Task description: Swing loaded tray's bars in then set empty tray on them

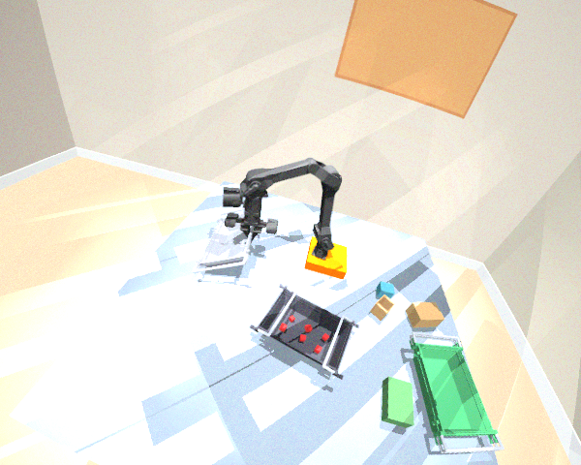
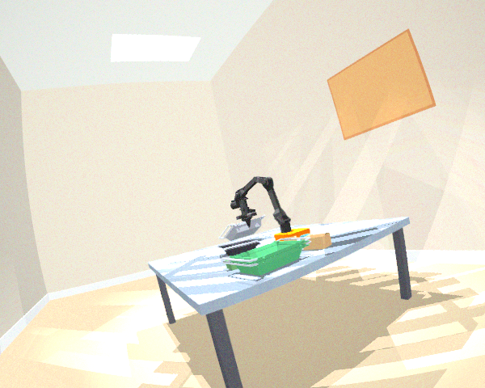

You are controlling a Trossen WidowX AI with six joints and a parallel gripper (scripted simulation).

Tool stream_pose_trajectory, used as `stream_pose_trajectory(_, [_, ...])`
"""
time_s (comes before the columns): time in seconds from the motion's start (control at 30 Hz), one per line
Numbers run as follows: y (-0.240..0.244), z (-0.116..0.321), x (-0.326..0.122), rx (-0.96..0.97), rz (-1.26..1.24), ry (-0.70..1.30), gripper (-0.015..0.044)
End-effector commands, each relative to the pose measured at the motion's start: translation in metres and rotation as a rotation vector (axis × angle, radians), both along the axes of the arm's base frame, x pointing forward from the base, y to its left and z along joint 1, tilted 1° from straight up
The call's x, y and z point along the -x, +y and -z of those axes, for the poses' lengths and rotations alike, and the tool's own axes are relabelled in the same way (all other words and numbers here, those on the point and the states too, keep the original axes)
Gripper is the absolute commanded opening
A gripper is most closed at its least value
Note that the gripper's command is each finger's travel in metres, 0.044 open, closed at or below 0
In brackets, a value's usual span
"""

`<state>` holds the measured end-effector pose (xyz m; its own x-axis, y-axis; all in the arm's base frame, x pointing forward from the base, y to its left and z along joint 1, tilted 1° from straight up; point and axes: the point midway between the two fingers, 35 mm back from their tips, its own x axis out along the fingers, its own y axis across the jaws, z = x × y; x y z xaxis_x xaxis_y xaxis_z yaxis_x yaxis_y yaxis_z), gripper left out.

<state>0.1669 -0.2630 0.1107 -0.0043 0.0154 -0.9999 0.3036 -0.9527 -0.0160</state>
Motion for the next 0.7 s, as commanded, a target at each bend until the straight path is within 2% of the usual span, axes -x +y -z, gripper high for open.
stream_pose_trajectory(0.0, [-0.011,-0.026,-0.007,0.033,0.000,-0.019,0.0000])
stream_pose_trajectory(0.37, [-0.017,-0.069,-0.011,0.033,0.000,-0.020,0.0000])
stream_pose_trajectory(0.67, [-0.018,-0.071,-0.011,0.033,0.000,-0.020,0.0000])
